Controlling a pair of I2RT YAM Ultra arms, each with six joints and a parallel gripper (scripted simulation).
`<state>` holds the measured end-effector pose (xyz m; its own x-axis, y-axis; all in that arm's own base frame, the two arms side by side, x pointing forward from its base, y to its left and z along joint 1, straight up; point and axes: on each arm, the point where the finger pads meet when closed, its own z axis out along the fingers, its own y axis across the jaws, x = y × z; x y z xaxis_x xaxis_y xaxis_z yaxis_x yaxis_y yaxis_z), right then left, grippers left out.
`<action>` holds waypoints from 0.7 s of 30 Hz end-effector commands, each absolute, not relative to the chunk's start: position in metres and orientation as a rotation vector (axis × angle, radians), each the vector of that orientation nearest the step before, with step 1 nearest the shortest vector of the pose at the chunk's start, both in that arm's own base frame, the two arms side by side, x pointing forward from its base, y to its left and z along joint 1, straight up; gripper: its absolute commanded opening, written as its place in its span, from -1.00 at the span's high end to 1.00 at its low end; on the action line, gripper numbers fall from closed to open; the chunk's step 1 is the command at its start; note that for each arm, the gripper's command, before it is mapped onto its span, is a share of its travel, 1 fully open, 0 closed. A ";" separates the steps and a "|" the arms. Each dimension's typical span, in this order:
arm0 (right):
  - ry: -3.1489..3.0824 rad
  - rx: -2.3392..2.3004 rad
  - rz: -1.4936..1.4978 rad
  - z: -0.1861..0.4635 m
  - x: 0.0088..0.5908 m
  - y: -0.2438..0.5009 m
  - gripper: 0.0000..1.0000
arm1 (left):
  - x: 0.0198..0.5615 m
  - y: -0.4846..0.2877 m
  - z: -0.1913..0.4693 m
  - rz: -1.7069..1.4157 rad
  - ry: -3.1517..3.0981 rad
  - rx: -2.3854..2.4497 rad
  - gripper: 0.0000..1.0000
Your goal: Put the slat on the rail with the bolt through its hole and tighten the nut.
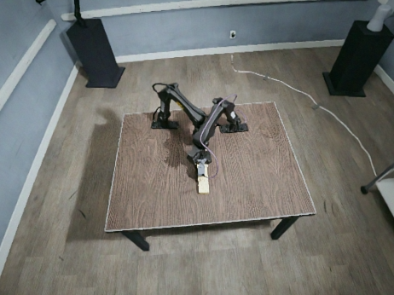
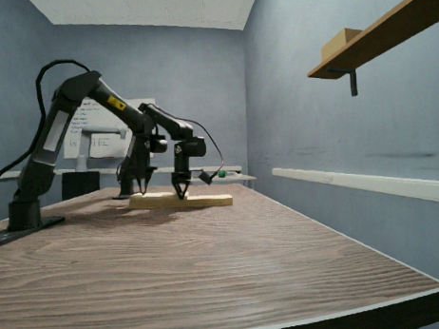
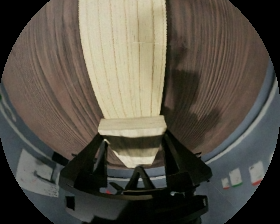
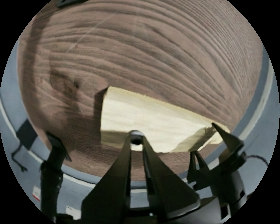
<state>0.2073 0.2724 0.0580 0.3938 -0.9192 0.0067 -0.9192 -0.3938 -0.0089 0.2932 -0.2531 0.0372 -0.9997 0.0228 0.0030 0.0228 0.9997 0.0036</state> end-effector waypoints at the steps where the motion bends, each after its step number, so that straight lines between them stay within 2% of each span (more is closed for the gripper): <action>1: 1.997 -2.422 0.005 0.049 0.207 0.272 0.75 | 0.296 -0.255 0.043 0.011 -3.151 -0.036 -0.45; 21: 2.722 -1.562 -0.002 0.049 0.208 0.271 0.75 | 0.296 -0.255 0.043 0.011 -3.151 -0.036 -0.45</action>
